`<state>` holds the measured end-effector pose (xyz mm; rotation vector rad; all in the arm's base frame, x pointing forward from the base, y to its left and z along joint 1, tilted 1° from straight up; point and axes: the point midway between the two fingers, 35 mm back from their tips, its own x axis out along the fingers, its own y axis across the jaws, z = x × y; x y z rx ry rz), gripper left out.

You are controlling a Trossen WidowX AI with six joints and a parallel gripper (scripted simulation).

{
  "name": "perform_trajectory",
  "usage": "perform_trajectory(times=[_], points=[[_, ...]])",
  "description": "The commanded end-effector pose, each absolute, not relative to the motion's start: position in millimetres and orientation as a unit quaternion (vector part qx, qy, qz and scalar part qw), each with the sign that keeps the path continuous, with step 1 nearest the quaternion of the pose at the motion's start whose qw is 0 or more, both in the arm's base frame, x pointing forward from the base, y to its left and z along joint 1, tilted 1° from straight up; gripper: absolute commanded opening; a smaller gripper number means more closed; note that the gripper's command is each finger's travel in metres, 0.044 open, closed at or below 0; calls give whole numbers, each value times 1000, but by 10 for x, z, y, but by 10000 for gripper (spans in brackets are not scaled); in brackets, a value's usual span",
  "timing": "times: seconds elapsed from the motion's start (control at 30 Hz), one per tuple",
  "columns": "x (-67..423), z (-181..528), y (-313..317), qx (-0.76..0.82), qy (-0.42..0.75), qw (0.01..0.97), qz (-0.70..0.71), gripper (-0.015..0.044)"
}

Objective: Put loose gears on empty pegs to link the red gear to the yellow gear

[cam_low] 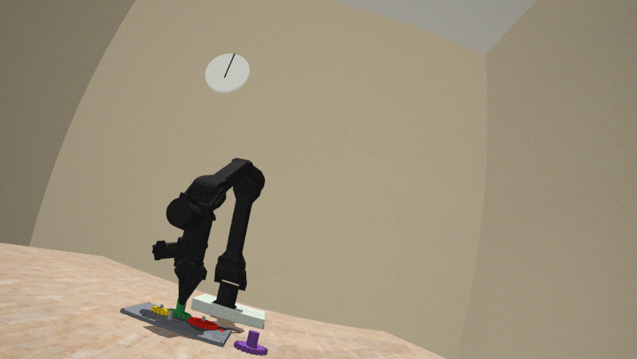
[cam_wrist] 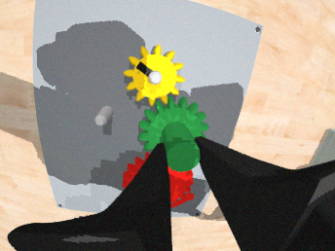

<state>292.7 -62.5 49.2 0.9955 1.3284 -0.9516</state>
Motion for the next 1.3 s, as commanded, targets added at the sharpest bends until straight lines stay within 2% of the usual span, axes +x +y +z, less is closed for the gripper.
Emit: perform_trajectory(times=[0.0, 0.2, 0.37, 0.4, 0.83, 1.0, 1.2, 1.27], points=[[2932, 477, -630, 422, 569, 578, -405, 0], [2933, 464, -622, 444, 553, 561, -427, 0], [2929, 487, -618, 457, 543, 550, -440, 131], [2927, 495, -617, 462, 539, 547, -444, 140], [2914, 959, -619, 473, 530, 537, -455, 140], [2873, 1350, -614, 471, 532, 539, -452, 271], [2867, 1378, -614, 471, 532, 539, -452, 429], [2867, 1378, -614, 471, 532, 539, -452, 440]])
